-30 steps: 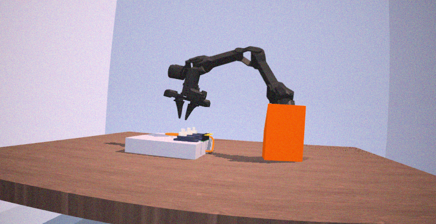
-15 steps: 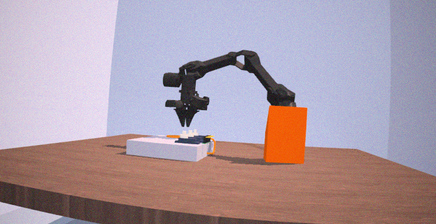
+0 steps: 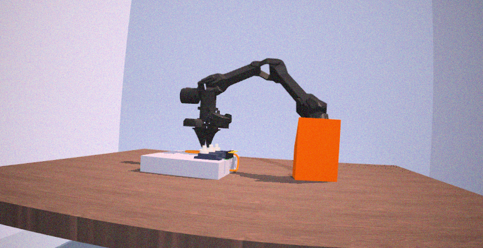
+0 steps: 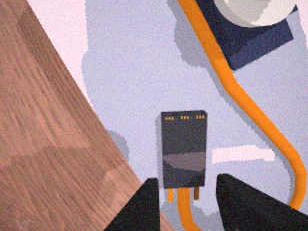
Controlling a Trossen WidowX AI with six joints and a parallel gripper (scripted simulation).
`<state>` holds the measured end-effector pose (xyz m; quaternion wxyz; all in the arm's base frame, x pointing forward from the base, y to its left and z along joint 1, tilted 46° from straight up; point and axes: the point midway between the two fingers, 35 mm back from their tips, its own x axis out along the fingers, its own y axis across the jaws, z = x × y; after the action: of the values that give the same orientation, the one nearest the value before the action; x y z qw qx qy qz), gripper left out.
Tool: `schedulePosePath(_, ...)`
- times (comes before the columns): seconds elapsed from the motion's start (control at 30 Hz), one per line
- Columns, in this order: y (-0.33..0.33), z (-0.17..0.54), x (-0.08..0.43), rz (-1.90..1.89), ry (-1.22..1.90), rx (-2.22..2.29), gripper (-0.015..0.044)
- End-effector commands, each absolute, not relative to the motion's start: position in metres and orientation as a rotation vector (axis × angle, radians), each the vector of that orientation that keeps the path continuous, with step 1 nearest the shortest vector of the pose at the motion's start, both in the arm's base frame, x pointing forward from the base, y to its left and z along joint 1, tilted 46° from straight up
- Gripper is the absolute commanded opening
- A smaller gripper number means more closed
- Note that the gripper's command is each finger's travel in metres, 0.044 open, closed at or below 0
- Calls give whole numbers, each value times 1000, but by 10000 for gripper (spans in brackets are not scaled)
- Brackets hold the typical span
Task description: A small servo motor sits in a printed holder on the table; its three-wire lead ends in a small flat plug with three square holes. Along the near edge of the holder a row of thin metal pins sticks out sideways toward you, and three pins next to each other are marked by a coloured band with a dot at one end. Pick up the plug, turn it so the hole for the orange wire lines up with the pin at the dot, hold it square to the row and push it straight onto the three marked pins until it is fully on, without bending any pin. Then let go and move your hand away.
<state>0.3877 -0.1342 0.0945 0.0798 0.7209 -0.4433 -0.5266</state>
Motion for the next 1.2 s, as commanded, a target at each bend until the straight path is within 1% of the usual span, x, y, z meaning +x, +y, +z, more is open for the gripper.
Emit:
schedulePosePath(0.0, -137, 91, 388, -1575, -1320, 2152, 115)
schedulePosePath(0.37, -146, 81, 389, -1574, -1320, 2152, 115)
schedulePosePath(0.47, -146, 81, 389, -1574, -1320, 2152, 36)
schedulePosePath(0.63, -146, 81, 389, -1574, -1320, 2152, 3)
schedulePosePath(1.0, -107, 118, 386, -1578, -1318, 2154, 0)
schedulePosePath(1.17, -104, 121, 385, -1576, -1323, 2156, 0)
